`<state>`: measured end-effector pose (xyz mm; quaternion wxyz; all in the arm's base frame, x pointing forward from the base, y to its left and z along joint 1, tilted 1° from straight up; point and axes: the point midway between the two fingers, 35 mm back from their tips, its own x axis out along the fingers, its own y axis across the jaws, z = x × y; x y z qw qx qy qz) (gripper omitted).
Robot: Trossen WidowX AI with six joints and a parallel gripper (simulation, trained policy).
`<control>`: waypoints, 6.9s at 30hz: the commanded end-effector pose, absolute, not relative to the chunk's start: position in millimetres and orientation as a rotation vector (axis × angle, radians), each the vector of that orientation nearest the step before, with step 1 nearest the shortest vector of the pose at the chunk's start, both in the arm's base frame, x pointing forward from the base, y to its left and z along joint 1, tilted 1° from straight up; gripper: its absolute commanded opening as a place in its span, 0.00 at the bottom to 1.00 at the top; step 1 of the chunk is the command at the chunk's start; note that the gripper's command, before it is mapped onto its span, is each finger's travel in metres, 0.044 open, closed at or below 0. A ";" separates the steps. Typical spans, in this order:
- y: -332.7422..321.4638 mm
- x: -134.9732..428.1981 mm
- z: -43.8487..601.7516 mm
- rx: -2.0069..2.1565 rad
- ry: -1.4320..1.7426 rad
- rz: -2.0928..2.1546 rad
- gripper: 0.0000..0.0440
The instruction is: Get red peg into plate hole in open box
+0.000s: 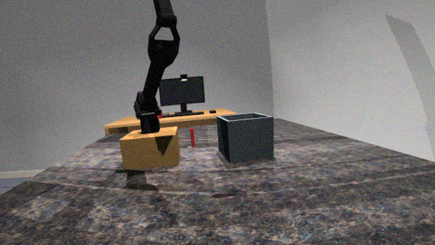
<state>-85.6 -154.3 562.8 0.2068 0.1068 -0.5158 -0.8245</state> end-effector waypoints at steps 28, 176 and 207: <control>27.1 -152.3 507.7 -0.168 -2.611 -1.825 1.00; 133.7 155.2 -40.5 -1.899 -3.124 2.493 0.30; 166.2 200.2 9.3 -2.382 -3.057 2.147 0.00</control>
